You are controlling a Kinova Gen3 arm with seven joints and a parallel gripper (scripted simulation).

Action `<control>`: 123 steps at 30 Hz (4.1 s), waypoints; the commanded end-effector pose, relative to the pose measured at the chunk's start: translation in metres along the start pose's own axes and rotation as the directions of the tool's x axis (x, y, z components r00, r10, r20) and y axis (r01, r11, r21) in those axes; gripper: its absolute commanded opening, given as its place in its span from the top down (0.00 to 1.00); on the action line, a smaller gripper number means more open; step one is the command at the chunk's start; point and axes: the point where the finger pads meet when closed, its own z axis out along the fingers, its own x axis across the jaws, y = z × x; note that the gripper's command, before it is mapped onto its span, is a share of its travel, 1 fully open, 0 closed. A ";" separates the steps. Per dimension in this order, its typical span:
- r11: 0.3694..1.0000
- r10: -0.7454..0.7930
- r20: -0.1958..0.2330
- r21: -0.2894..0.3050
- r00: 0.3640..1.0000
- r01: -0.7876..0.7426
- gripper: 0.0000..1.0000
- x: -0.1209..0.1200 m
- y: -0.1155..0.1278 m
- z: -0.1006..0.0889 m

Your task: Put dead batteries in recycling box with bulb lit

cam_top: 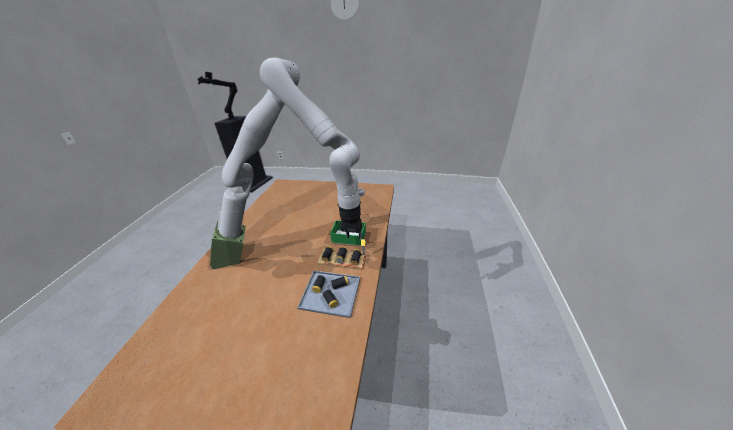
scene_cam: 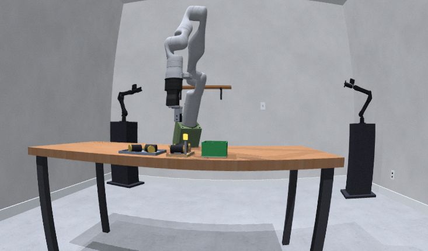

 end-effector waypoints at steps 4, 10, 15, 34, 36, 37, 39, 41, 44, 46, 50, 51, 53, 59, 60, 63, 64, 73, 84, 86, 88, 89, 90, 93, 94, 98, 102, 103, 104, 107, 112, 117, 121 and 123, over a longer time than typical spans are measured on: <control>1.000 0.000 0.001 0.001 1.000 0.000 0.10 0.000 0.000 0.020; 1.000 0.000 0.001 0.001 1.000 0.000 0.10 0.000 0.000 0.046; 1.000 0.000 0.001 0.001 1.000 0.000 0.10 0.000 0.000 0.072; 1.000 0.000 0.001 0.001 1.000 0.000 0.10 0.000 0.000 0.076; 1.000 0.000 0.001 0.001 1.000 0.000 0.10 0.000 0.000 0.076; 1.000 0.000 0.001 0.001 1.000 0.000 0.10 0.000 0.000 0.076; 1.000 0.000 0.001 0.001 1.000 0.000 0.10 0.000 0.000 0.076; 1.000 0.000 0.001 0.001 1.000 0.000 0.10 0.000 0.000 0.076; 1.000 0.000 0.001 0.001 1.000 0.000 0.10 0.000 0.000 0.076; 1.000 0.000 0.001 0.001 1.000 0.000 0.10 0.000 0.000 0.076; 1.000 0.000 0.001 0.001 1.000 0.000 0.10 0.000 0.000 0.076; 1.000 0.000 0.001 0.001 1.000 0.000 0.10 0.000 0.000 0.076; 1.000 0.000 0.001 0.001 1.000 0.000 0.10 0.000 0.000 0.076; 1.000 0.000 0.001 0.001 1.000 0.000 0.10 0.000 0.000 0.076; 1.000 0.000 0.001 0.001 1.000 0.000 0.10 0.000 0.000 0.076; 1.000 0.000 0.001 0.001 1.000 0.000 0.10 0.000 0.000 0.076; 1.000 0.000 0.001 0.001 1.000 0.000 0.10 0.000 0.000 0.076; 1.000 0.000 0.001 0.001 1.000 0.000 0.10 0.000 0.000 0.076; 1.000 0.000 0.001 0.001 1.000 0.000 0.10 0.000 0.000 0.076; 1.000 0.000 0.001 0.001 1.000 0.000 0.10 0.000 0.000 0.076; 1.000 0.000 0.001 0.001 1.000 0.000 0.10 0.000 0.000 0.076; 1.000 0.000 0.001 0.001 1.000 0.000 0.10 0.000 0.000 0.076; 1.000 0.000 0.001 0.001 1.000 0.000 0.10 0.000 0.000 0.076; 1.000 0.000 0.001 0.001 1.000 0.000 0.10 0.000 0.000 0.076; 1.000 0.000 0.001 0.001 1.000 0.000 0.10 0.000 0.000 0.076; 1.000 0.000 0.001 0.001 1.000 0.000 0.10 0.000 0.000 0.076; 1.000 0.000 0.001 0.001 1.000 0.000 0.10 0.000 0.000 0.081; 1.000 0.000 0.001 0.001 1.000 0.000 0.10 0.000 0.000 0.085; 1.000 0.000 0.001 0.001 1.000 0.000 0.10 0.000 0.000 0.089; 1.000 0.000 0.001 0.001 1.000 0.000 0.10 0.000 0.000 0.102; 1.000 0.000 0.001 0.001 1.000 0.000 0.10 0.000 0.000 0.110; 1.000 0.000 0.001 0.001 1.000 0.000 0.10 0.000 0.000 0.111; 1.000 0.000 0.001 0.001 1.000 0.000 0.10 0.000 0.000 0.116; 1.000 0.000 0.001 0.001 1.000 0.000 0.10 0.000 0.000 0.120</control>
